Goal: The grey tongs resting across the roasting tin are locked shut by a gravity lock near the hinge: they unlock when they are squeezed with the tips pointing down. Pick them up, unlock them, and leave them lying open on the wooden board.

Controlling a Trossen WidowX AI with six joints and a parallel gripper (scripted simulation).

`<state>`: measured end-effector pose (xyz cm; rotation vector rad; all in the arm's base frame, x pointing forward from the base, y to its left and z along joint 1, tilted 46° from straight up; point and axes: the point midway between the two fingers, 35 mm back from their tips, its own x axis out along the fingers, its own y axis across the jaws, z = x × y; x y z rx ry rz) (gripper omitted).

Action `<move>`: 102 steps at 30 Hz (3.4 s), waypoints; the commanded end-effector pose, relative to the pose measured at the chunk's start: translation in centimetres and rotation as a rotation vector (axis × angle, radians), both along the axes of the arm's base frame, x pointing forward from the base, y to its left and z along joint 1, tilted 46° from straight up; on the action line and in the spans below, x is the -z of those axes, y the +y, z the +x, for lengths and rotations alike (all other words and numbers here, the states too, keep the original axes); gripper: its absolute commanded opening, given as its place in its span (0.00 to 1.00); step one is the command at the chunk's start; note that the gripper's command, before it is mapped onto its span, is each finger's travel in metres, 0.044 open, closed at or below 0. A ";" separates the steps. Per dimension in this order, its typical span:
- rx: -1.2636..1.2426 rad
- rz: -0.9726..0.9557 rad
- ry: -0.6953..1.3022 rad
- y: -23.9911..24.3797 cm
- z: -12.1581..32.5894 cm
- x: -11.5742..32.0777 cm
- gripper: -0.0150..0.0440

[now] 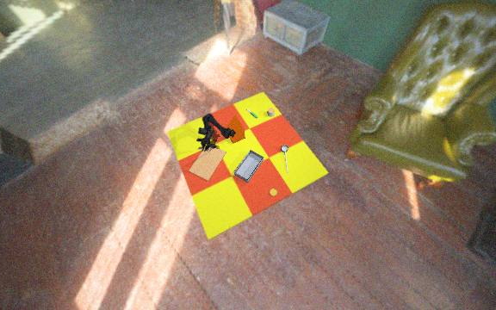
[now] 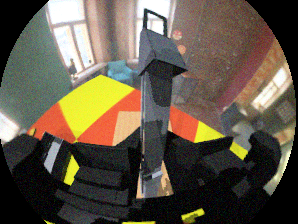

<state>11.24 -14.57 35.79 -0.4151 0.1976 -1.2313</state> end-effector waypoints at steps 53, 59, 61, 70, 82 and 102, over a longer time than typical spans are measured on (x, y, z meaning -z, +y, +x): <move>0.005 0.234 0.093 -2.0 3.1 -1.3 0.00; 0.033 0.309 0.115 -2.5 3.2 -1.2 0.00; 0.045 0.336 0.121 -2.6 3.2 -1.1 0.00; 0.109 0.461 0.145 -3.3 2.9 -0.6 0.00; 0.227 0.639 0.161 -3.9 1.8 0.1 0.00; 0.364 0.798 0.163 -4.0 0.5 0.6 0.00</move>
